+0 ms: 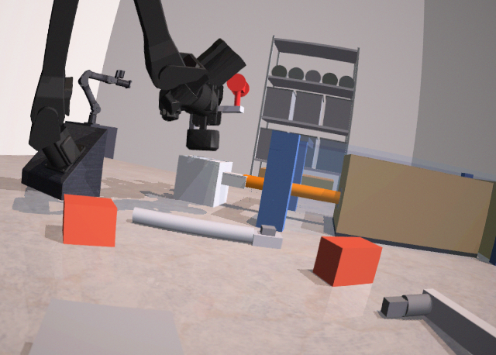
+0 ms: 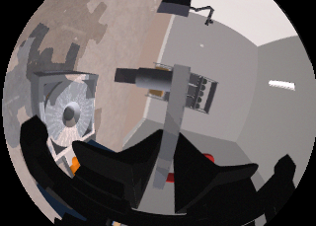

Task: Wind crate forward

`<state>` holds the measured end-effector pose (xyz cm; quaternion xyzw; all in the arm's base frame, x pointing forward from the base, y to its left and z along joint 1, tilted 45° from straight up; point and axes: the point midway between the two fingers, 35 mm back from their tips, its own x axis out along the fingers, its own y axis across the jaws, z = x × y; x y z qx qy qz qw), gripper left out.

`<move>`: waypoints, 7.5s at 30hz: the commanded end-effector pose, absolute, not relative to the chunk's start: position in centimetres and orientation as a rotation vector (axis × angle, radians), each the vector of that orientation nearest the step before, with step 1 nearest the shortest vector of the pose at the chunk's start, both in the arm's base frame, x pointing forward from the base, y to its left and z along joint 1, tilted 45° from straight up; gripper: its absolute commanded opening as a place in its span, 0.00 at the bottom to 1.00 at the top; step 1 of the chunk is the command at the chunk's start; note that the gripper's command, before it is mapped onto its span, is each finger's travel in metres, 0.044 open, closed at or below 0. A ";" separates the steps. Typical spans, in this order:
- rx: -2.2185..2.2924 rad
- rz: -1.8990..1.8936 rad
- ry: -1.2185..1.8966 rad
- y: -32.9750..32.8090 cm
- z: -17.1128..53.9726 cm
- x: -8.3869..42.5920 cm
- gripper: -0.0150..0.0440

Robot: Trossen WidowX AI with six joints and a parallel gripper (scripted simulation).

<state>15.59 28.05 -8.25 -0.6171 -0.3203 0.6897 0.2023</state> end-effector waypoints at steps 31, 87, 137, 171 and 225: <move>-1.621 1.913 -0.807 25.5 -9.5 21.4 0.25; -1.634 1.899 -0.800 22.5 -11.4 21.4 0.25; -1.640 1.902 -0.786 22.4 -11.6 21.3 0.66; -1.640 1.902 -0.786 22.4 -11.6 21.3 0.66; -1.645 1.903 -0.781 22.6 -11.4 21.3 0.66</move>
